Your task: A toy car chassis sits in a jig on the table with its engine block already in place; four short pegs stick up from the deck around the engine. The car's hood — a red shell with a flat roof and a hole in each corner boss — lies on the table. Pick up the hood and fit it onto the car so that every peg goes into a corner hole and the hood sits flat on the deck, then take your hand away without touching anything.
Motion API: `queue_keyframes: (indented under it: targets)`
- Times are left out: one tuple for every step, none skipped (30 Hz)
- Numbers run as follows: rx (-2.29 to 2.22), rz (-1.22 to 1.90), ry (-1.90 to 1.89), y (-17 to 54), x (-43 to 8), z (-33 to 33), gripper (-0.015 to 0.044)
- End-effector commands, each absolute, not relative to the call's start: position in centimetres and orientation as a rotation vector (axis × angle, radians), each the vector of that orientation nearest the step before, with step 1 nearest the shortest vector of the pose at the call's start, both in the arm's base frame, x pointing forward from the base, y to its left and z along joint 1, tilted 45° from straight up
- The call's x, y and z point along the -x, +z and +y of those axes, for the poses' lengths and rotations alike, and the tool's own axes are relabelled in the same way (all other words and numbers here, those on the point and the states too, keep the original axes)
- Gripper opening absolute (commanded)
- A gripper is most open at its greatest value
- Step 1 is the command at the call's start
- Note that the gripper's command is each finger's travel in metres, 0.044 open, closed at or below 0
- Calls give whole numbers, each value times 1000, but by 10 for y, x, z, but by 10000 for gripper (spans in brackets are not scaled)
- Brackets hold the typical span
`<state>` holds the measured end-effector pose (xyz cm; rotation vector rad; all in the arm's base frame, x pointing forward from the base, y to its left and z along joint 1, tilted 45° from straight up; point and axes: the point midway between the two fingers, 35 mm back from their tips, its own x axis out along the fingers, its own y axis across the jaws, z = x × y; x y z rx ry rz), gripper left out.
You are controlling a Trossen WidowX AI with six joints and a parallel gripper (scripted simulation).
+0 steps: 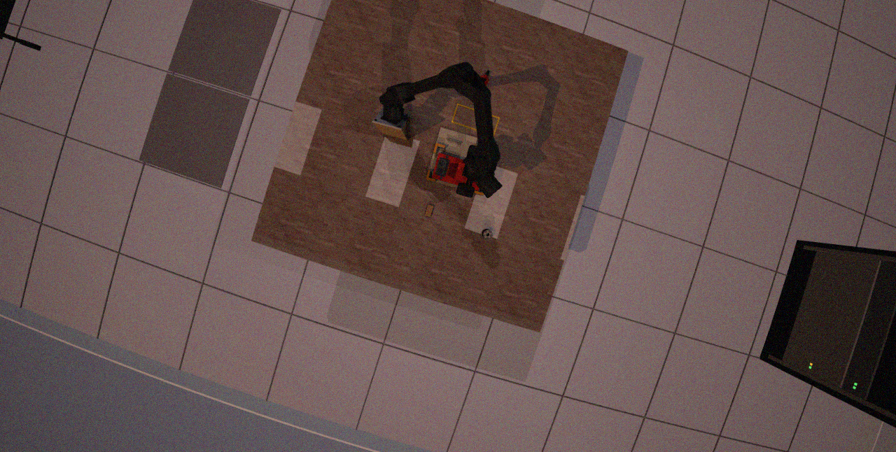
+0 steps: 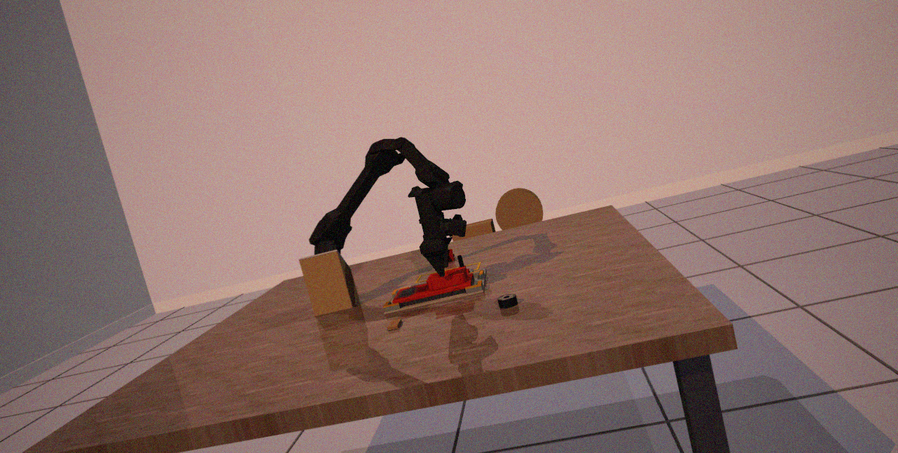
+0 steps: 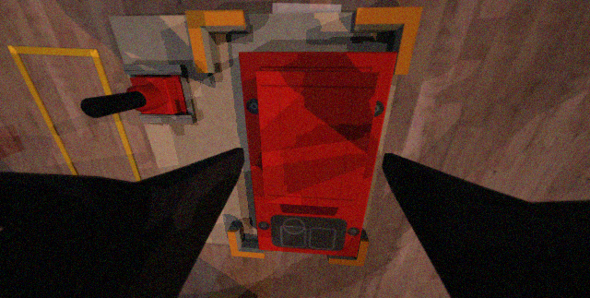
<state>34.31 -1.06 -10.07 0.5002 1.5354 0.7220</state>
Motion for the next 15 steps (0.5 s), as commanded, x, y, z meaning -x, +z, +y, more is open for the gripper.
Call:
queue_keyframes:
  targets:
    - [-486, 1515, 714, -70, -351, -42, 440]
    - [-487, 1516, 715, -64, -351, -47, 440]
    - [-487, 1516, 716, -63, -351, -48, 440]
    - [-487, 1516, 716, -63, -351, -48, 440]
    - [-487, 1516, 716, -63, -351, -48, 440]
    - [-487, 1516, 716, -63, -351, -48, 440]
    - [-487, 1516, 716, -63, -351, -48, 440]
    - [-487, 1516, 716, -63, -351, -48, 440]
    - [-487, 1516, 716, -63, -351, -48, 440]
    - [-487, 1516, 716, -63, -351, -48, 440]
    - [-487, 1516, 716, -63, -351, -48, 440]
    - [-487, 1516, 716, -63, -351, -48, 440]
    - [-487, 1516, 716, -63, -351, -48, 440]
    - [-487, 1516, 716, -63, -351, -48, 440]
    - [-487, 1516, 716, -63, -351, -48, 440]
